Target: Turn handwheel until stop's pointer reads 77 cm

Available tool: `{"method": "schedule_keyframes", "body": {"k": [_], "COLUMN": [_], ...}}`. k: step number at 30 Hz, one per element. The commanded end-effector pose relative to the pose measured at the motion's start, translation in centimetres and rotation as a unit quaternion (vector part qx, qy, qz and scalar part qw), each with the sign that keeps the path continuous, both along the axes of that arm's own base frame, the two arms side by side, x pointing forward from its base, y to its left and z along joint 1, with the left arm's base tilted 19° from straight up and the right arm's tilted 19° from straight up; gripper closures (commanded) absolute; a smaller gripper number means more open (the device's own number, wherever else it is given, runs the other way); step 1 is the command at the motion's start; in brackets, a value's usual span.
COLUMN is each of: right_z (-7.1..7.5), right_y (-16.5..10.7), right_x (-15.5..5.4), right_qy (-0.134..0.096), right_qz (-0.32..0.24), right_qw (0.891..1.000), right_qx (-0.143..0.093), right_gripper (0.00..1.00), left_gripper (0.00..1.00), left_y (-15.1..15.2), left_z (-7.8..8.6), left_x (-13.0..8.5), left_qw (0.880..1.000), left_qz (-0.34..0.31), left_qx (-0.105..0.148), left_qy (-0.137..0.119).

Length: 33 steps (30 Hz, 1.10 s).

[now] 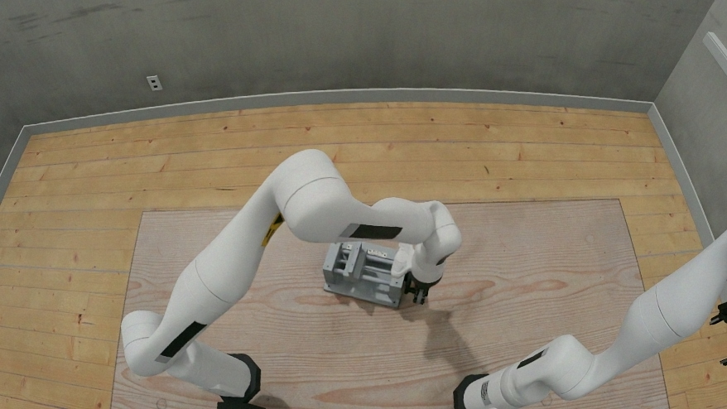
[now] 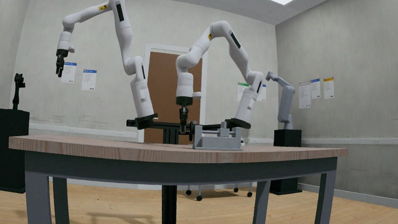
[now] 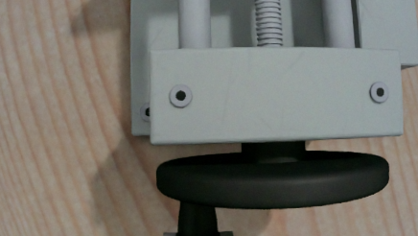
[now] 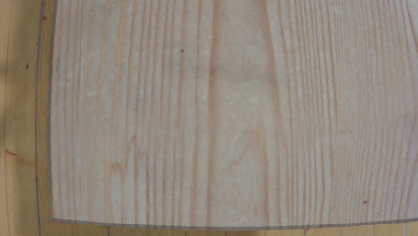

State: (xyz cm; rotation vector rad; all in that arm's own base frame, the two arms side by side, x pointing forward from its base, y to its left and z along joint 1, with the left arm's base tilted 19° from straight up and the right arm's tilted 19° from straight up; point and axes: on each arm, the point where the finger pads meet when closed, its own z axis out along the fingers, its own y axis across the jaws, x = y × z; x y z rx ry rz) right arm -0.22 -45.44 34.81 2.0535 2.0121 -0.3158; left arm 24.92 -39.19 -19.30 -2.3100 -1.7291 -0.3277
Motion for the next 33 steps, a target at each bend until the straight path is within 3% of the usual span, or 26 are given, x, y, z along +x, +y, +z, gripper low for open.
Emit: {"method": "schedule_keyframes", "body": {"k": [1,13,33], "right_z": [0.0,0.0,0.0], "right_y": [0.1,0.1,0.1], "right_x": [-0.1,-0.1,-0.1], "right_qy": [0.004,0.004,0.004], "right_qz": [0.005,0.005,0.005], "right_qw": [1.0,1.0,1.0], "right_qx": [0.002,0.002,0.002], "right_gripper": [0.002,0.002,0.002], "left_gripper": [0.842,0.842,0.842], "left_y": [-0.1,-1.3,-2.2], "left_z": [1.1,3.1,3.7], "left_x": [-0.2,0.7,3.0], "left_qw": [1.0,1.0,1.0], "left_qz": [0.004,0.004,0.004], "left_qx": [0.002,-0.001,0.001], "left_qy": [-0.001,-0.003,-0.002]}}
